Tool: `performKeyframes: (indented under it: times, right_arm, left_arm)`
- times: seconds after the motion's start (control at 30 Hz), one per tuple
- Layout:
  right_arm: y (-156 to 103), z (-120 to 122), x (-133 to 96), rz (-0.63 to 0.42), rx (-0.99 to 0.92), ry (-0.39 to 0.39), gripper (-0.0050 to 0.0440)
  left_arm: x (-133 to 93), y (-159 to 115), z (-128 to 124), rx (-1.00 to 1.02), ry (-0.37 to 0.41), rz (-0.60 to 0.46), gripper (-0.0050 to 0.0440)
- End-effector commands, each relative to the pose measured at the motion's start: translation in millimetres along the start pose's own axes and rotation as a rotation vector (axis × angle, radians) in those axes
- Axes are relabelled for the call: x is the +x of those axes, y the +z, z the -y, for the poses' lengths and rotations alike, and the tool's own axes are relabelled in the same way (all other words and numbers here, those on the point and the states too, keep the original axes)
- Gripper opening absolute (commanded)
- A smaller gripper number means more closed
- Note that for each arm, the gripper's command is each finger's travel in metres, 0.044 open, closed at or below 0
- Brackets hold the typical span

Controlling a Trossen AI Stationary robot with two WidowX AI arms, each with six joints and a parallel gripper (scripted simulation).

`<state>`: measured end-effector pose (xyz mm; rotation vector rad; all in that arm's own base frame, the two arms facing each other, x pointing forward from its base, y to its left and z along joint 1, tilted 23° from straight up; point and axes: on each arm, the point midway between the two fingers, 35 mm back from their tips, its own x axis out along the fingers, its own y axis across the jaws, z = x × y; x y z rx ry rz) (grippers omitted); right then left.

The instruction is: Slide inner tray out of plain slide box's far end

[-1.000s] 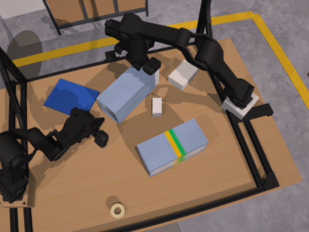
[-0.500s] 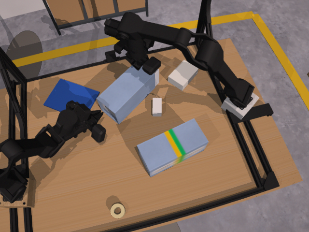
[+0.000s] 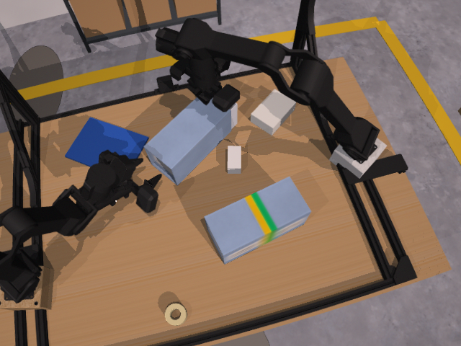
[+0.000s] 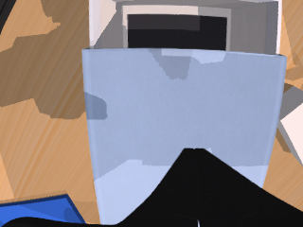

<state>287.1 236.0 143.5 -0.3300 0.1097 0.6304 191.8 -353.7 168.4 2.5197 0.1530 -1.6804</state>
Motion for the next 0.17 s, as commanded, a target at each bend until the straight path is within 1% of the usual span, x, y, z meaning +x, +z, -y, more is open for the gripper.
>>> performKeyframes:
  times: [0.0, 0.13]
  right_arm:
    - [-1.0, -0.4, 0.1, -0.002, -0.001, 0.002, 0.036]
    - [-1.0, -0.4, 0.1, -0.002, -0.001, 0.002, 0.036]
  left_arm:
    - [0.0, 0.0, 0.0, 0.0, 0.0, 0.0, 0.0]
    - [0.0, 0.0, 0.0, 0.0, 0.0, 0.0, 0.0]
